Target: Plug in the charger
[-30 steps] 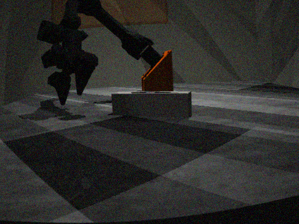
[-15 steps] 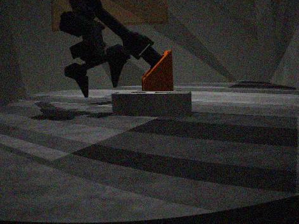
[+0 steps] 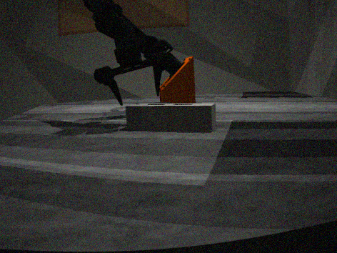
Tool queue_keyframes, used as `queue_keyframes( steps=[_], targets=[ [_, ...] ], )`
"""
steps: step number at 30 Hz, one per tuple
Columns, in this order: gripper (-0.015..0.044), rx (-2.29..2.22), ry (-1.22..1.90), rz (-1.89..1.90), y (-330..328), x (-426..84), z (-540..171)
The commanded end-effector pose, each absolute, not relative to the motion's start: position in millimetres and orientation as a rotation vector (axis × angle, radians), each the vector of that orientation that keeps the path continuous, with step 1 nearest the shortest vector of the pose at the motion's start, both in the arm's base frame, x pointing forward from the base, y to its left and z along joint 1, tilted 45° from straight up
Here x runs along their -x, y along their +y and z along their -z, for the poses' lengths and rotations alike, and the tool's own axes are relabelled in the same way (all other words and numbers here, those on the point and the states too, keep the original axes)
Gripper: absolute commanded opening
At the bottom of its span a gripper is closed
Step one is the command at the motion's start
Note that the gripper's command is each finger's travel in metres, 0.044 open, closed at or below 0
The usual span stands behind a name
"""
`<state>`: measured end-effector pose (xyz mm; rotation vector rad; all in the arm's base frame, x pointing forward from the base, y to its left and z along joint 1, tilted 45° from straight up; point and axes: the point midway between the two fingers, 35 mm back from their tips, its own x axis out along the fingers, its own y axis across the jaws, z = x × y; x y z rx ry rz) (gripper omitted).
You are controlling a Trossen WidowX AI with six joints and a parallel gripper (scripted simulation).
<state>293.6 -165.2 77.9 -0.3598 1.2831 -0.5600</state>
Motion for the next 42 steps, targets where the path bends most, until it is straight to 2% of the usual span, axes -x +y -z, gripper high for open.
queue_keyframes(
  steps=[1,25,42],
  targets=[
    [0.044,0.47,1.389,0.483,-149.9,-278.7,-63.7],
    [0.044,1.235,1.869,-0.056,-97.9,-194.4,-36.1],
    [0.044,1.257,1.879,-0.072,-103.5,-192.4,-29.8]
  ],
)
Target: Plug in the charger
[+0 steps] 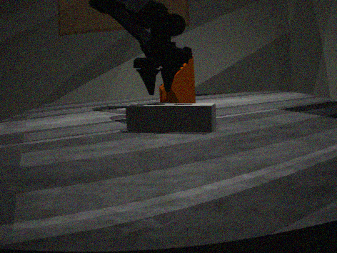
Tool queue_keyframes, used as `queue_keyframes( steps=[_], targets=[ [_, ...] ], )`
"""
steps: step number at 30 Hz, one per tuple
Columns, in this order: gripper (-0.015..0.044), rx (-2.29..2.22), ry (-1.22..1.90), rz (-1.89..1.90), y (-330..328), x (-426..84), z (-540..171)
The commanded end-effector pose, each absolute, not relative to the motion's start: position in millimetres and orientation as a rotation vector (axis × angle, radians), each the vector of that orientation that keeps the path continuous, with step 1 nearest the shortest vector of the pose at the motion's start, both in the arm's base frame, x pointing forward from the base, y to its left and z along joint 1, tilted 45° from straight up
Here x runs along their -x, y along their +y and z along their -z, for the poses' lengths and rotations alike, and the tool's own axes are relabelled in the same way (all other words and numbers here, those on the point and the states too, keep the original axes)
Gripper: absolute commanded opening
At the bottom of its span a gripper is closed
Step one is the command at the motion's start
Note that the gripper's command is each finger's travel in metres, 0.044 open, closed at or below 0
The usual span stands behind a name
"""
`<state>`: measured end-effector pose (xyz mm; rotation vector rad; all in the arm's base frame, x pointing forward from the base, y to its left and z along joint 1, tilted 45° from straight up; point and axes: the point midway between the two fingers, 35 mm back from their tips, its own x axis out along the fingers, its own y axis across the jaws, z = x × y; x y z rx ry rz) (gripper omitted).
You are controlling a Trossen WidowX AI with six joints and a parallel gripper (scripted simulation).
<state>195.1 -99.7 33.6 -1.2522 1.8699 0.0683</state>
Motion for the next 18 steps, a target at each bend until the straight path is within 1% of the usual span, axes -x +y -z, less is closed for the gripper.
queue_keyframes(
  steps=[1,18],
  targets=[
    [0.044,1.257,1.879,-0.072,-104.8,-192.2,-28.5],
    [0.044,1.256,1.878,-0.074,-120.2,-191.3,-11.9]
  ],
)
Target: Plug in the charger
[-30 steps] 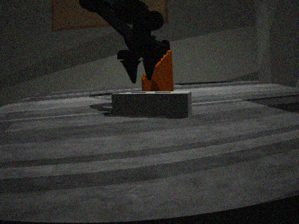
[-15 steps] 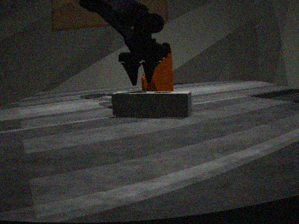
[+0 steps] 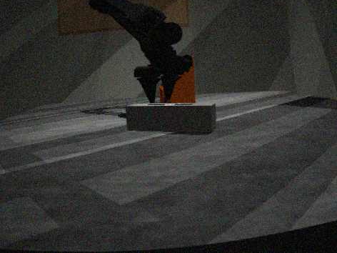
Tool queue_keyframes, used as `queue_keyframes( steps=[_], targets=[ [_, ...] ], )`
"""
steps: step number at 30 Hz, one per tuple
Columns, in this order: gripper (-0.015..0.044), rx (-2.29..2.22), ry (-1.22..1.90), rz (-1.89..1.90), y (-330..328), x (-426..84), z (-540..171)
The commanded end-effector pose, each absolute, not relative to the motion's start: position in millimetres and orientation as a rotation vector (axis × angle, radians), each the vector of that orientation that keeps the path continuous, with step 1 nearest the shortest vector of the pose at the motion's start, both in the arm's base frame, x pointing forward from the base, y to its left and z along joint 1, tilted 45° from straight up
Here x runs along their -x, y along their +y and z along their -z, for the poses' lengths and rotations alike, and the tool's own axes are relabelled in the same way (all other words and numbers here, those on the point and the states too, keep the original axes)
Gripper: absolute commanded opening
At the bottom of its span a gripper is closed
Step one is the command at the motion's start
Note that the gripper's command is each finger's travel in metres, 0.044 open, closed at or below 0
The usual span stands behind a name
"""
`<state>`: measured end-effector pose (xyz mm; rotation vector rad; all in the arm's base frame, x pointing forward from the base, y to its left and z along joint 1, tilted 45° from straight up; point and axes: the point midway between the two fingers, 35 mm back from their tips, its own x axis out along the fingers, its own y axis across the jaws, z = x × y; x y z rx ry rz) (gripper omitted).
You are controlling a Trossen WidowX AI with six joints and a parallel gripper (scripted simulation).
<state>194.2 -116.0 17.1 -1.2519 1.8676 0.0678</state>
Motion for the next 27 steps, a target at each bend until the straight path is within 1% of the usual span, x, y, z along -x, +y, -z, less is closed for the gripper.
queue_keyframes(
  steps=[1,22,27],
  targets=[
    [0.044,1.256,1.878,-0.074,-121.4,-191.2,-10.8],
    [0.044,1.259,1.88,-0.07,-141.3,-186.9,7.7],
    [0.0309,1.254,1.872,-0.065,-139.6,-189.6,5.3]
  ],
)
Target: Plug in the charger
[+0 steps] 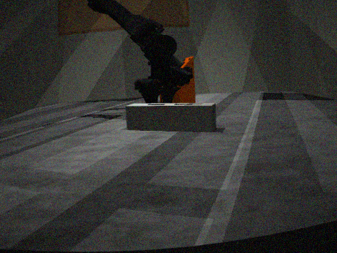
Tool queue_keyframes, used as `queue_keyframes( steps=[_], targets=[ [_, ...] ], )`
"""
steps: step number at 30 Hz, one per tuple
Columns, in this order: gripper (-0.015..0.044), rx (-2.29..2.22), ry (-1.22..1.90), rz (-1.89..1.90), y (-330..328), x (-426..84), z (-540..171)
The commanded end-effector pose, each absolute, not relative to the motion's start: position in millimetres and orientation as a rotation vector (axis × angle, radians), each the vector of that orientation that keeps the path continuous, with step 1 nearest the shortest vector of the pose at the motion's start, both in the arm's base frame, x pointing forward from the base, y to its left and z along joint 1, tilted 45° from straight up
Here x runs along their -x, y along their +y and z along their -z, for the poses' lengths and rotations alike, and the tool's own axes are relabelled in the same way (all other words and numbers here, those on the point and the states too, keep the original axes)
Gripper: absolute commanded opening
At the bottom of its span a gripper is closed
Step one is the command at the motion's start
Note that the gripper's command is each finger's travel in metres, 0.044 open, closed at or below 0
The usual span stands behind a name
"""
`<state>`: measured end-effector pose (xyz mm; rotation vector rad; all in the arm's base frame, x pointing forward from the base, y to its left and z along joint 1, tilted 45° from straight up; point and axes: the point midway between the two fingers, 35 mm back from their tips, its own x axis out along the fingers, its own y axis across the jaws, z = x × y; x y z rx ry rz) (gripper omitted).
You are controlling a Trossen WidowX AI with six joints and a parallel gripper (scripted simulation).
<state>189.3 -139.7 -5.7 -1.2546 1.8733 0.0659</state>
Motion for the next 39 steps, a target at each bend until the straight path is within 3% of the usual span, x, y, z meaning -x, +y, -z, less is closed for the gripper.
queue_keyframes(
  steps=[1,7,13,16,39],
  targets=[
    [0.0282,1.254,1.872,-0.065,-139.6,-189.6,5.3],
    [0.0125,1.254,1.872,-0.065,-139.6,-189.6,5.3],
    [0.0085,1.254,1.872,-0.065,-139.6,-189.6,5.3],
    [0.0006,1.254,1.872,-0.066,-137.4,-190.3,3.4],
    [0.0,1.23,1.872,-0.039,-99.9,-192.2,-30.9]
  ],
)
